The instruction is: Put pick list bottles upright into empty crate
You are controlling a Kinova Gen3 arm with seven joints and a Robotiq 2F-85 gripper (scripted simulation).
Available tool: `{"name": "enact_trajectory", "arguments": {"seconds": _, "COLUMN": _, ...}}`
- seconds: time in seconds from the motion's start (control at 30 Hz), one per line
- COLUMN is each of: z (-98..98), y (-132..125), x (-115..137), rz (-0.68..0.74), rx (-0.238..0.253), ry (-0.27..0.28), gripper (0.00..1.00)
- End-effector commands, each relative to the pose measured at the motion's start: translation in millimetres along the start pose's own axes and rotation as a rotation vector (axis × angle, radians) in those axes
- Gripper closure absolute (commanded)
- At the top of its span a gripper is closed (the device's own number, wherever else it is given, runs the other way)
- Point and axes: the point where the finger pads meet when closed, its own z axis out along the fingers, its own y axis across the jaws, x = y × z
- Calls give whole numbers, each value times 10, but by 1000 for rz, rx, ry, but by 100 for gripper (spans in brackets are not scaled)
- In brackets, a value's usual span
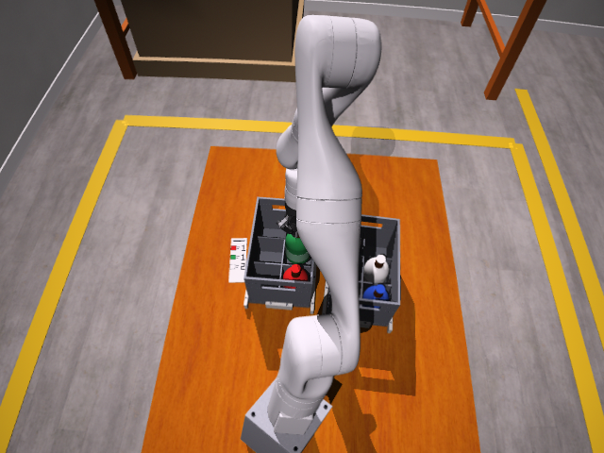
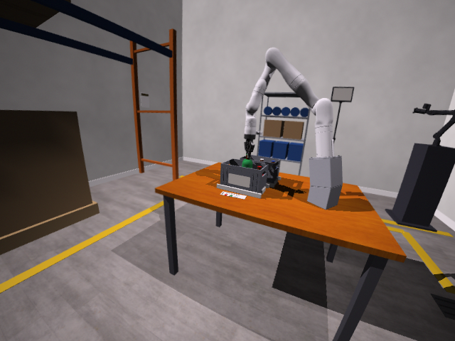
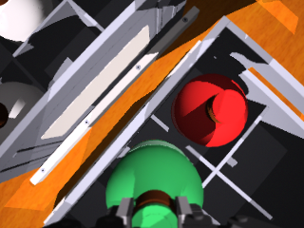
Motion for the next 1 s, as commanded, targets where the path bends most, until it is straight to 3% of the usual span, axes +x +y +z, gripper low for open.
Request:
{"name": "enact_trajectory", "arguments": {"seconds": 0.0, "z": 27, "y": -3, "x": -6, "rz": 0, "rx": 1, "ry": -2, "gripper": 90}}
{"name": "enact_trajectory", "arguments": {"seconds": 0.97, "z": 277, "y": -3, "x": -6, "rz": 0, "rx": 1, "ry": -2, "gripper": 90}}
